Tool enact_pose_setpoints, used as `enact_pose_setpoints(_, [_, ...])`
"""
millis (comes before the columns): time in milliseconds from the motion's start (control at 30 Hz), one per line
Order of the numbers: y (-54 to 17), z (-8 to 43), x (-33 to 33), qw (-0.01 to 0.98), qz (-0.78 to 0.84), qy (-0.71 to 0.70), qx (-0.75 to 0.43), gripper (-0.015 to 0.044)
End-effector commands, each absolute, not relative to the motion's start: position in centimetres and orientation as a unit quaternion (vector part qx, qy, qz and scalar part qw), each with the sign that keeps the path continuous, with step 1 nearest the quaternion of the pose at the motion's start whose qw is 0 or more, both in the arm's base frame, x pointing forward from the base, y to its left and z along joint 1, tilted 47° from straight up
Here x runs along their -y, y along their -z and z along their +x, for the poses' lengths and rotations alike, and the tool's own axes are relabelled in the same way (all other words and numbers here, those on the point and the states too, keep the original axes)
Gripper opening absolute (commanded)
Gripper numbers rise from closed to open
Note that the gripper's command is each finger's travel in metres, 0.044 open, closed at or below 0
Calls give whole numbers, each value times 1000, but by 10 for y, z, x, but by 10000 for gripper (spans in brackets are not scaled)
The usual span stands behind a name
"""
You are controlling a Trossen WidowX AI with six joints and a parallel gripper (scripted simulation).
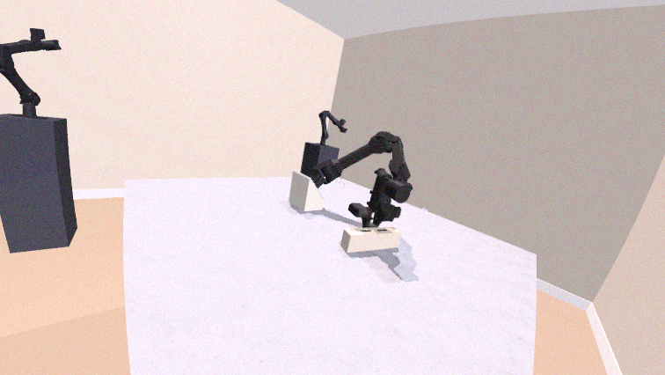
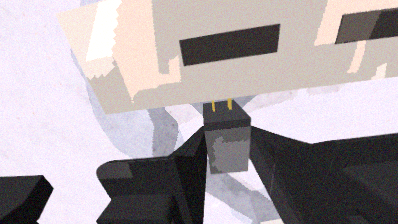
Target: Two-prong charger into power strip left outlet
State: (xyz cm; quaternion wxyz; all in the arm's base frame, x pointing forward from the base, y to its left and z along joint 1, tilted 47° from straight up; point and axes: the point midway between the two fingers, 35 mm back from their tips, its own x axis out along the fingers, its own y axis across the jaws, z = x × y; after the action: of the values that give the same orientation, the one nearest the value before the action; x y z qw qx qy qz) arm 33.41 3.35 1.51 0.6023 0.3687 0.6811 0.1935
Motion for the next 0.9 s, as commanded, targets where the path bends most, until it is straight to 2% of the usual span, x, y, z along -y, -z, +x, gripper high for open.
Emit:
enact_pose_setpoints(0, [-16,334,-33,603,370,-195,-680,0])
enact_pose_setpoints(867, [-17,338,-32,603,370,-195,-680,0])
